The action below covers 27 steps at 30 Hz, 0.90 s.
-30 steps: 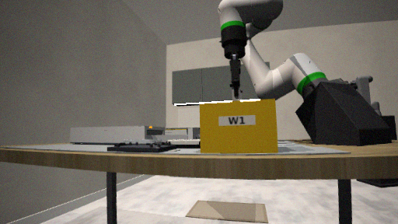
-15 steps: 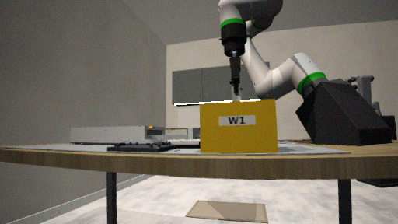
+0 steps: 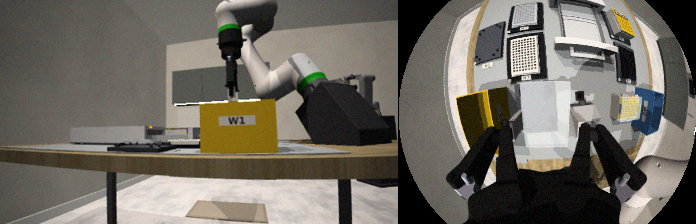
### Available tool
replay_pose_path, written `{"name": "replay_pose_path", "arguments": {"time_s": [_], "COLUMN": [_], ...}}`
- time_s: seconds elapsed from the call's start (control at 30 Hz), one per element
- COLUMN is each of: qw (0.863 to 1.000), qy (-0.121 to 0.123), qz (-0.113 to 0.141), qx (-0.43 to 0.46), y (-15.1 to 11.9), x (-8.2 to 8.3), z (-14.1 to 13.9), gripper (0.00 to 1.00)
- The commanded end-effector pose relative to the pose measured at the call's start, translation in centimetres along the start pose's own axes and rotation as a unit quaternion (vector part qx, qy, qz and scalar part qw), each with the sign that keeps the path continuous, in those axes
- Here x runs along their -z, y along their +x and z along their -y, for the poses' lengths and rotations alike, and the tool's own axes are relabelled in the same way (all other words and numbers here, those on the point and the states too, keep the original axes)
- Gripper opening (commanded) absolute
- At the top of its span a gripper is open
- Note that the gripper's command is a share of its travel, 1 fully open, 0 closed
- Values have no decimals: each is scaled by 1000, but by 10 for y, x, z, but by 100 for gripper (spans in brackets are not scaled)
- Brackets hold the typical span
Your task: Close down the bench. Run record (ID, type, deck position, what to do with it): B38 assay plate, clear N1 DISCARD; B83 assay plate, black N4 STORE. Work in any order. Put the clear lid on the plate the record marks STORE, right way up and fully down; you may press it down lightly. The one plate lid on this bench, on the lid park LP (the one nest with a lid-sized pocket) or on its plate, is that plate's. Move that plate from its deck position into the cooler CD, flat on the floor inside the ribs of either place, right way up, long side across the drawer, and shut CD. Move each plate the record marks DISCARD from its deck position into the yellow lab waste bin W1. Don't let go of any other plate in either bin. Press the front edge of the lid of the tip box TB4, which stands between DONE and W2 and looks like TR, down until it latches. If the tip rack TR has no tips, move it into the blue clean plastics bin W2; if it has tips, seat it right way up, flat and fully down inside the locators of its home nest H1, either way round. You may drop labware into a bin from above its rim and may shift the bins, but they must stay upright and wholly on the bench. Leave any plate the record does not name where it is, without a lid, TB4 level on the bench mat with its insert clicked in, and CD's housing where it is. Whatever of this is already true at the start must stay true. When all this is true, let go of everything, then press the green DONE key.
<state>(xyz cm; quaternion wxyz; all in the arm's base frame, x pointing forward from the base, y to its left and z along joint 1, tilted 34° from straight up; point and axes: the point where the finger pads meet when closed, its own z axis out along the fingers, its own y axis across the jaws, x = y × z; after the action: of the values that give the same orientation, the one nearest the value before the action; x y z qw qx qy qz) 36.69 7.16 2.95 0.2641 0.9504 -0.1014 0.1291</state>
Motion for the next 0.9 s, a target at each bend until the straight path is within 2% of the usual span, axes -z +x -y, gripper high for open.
{"name": "replay_pose_path", "arguments": {"time_s": [0.0,0.87], "qw": [1000,1000], "qy": [0,0], "qz": [0,0], "qx": [0,0], "y": [2,31], "x": [0,0], "z": [-3,-60], "gripper": [0,0]}}
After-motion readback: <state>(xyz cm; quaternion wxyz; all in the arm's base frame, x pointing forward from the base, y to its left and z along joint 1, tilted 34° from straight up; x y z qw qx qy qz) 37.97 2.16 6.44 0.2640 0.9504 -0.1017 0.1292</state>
